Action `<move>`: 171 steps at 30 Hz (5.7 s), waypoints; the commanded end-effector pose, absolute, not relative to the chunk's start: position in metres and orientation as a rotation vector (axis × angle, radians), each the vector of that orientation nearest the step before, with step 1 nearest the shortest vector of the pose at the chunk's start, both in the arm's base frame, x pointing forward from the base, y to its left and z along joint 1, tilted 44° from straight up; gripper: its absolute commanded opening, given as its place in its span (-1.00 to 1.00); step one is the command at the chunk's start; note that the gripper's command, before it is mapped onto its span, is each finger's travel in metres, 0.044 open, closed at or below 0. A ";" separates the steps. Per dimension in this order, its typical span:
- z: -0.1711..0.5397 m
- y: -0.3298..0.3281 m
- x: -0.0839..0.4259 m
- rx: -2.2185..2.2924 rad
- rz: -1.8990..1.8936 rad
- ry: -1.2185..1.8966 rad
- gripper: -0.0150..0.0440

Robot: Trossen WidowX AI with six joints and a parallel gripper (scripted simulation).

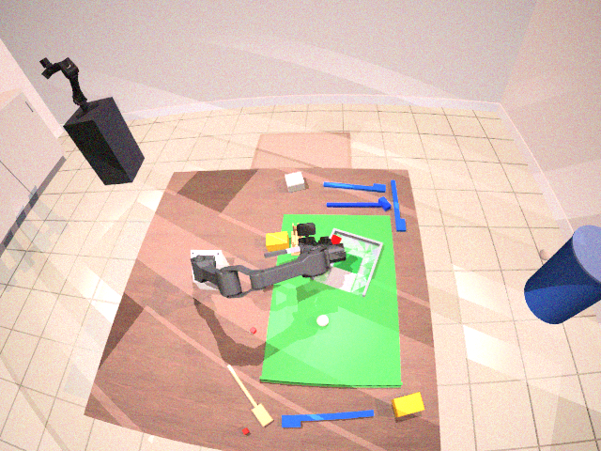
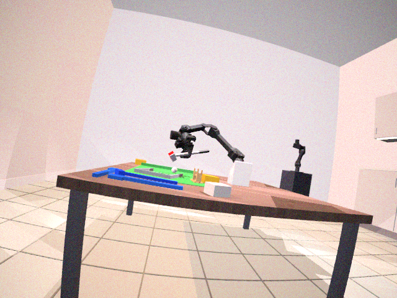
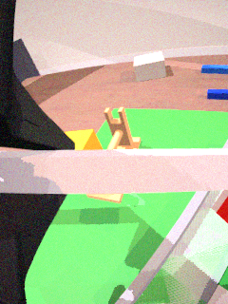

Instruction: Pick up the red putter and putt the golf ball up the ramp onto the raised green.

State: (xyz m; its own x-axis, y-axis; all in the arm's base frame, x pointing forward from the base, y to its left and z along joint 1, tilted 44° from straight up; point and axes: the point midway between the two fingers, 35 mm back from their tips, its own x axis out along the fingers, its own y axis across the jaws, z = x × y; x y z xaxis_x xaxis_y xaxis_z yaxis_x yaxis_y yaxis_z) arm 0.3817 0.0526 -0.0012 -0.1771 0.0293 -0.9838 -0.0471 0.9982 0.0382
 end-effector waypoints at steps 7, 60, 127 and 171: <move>0.045 0.016 0.394 0.291 -0.047 1.656 -0.49; 0.181 -0.148 0.376 1.429 -0.457 1.210 -0.49; 0.089 -0.098 0.418 1.433 -0.454 1.213 -0.49; 0.125 -0.059 0.419 1.434 -0.449 1.223 -0.49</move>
